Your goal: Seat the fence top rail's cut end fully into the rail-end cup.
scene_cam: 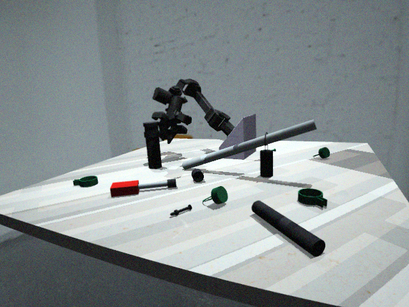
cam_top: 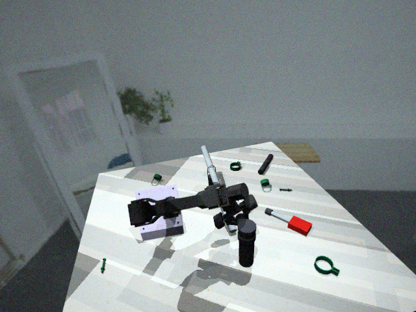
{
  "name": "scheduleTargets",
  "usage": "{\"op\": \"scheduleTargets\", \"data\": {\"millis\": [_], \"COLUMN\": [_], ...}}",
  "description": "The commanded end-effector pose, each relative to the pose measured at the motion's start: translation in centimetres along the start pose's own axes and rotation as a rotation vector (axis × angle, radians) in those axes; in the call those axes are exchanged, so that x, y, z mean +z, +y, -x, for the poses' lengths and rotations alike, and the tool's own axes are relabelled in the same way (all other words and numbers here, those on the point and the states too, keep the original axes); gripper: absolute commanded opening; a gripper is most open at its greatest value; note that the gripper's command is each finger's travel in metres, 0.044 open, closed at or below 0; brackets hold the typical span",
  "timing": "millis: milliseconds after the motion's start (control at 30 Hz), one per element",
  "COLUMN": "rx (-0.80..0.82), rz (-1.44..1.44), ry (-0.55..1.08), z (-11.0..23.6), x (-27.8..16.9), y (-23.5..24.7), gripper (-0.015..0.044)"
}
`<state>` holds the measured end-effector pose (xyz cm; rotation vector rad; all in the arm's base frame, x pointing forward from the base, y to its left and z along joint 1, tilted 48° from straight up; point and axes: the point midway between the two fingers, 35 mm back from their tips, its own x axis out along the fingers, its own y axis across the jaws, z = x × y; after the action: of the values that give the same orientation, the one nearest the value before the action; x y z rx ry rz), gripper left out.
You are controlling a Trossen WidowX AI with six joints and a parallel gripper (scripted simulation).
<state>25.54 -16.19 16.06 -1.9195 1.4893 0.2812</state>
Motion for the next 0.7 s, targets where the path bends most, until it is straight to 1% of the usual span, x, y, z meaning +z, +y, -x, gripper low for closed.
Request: {"op": "scheduleTargets", "data": {"millis": [0, 300, 667], "rx": [-0.002, -0.002, -0.002], "rz": [0.042, 0.113, 0.118], "ry": [-0.025, -0.065, -0.068], "z": [0.26, 0.63, 0.66], "x": [0.07, 0.0, 0.0], "y": [0.4, 1.05, 1.1], "gripper": [0.0, 0.0, 0.0]}}
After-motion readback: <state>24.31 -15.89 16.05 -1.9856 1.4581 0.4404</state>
